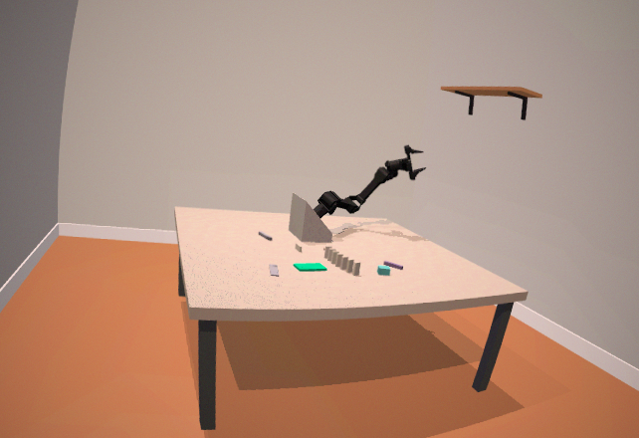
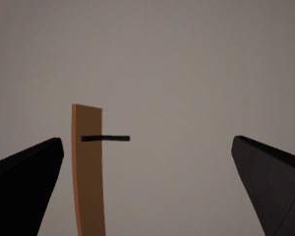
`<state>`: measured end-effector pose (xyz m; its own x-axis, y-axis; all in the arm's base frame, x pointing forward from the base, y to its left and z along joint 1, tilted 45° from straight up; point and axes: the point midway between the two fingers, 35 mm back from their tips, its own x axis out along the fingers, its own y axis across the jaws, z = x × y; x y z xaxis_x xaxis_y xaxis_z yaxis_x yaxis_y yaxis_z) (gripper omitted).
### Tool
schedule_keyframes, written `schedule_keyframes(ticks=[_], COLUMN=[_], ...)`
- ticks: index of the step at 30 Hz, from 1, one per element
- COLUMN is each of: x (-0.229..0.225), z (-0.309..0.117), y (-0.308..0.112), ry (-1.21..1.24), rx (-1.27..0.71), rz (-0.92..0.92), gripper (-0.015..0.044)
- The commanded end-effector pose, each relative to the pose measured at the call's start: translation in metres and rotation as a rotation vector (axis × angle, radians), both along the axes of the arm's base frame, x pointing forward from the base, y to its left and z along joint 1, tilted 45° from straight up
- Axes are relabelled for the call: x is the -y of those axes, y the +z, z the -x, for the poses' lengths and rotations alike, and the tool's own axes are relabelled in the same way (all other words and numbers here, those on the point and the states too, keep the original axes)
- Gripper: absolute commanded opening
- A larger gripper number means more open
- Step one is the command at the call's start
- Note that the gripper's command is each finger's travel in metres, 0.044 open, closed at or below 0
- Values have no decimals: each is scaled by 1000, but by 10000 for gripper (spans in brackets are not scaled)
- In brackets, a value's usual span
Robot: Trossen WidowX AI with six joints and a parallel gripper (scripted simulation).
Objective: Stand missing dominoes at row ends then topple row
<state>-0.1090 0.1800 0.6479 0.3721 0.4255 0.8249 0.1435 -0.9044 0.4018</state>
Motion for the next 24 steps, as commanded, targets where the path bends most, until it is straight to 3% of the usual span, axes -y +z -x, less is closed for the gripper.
schedule_keyframes(ticks=[1,13,24], x=[35,135,195], z=[-46,-182,-309], y=[8,-3,-75], ry=[62,213,359], rx=[-147,-519,-936], rz=[-107,-491,-839], gripper=[440,440,440])
